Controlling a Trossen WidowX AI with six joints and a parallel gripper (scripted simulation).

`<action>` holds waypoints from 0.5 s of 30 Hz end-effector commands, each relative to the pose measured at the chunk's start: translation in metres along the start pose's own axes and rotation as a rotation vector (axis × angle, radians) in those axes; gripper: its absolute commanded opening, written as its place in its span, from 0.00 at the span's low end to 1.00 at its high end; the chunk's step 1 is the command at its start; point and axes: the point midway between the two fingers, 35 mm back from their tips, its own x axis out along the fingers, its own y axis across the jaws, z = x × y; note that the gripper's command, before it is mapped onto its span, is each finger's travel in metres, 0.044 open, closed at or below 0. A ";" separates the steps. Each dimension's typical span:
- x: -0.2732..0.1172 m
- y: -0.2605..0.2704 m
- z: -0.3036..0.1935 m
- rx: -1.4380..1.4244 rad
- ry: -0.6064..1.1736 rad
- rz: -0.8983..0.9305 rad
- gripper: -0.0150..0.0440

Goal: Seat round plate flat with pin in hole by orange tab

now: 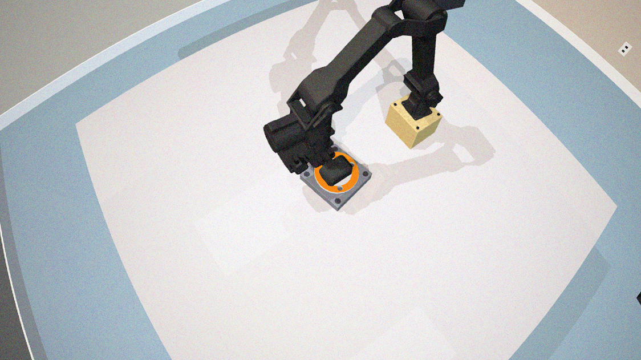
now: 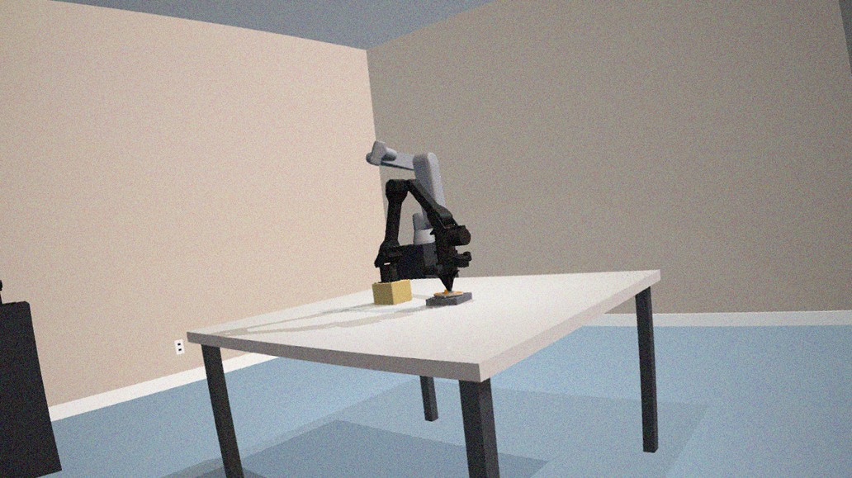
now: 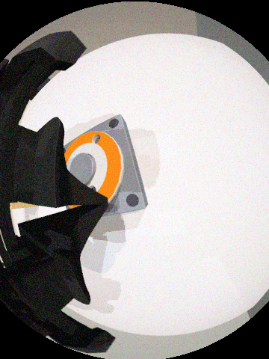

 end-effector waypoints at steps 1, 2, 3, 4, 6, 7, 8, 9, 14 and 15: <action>0.001 -0.004 -0.006 -0.003 0.005 -0.006 0.25; 0.001 -0.004 -0.007 -0.003 0.005 -0.006 0.25; 0.001 -0.005 -0.007 -0.003 0.005 -0.006 0.25; 0.001 -0.005 -0.008 -0.003 0.005 -0.006 0.25; 0.001 -0.006 -0.009 -0.003 0.005 -0.006 0.25; 0.001 -0.007 -0.010 -0.003 0.005 -0.006 0.25; 0.001 -0.007 -0.010 -0.003 0.005 -0.006 0.25; 0.001 -0.007 -0.011 -0.003 0.005 -0.006 0.25; 0.000 -0.009 -0.013 -0.003 0.006 -0.006 0.25; -0.003 -0.009 -0.013 -0.003 0.005 -0.006 0.25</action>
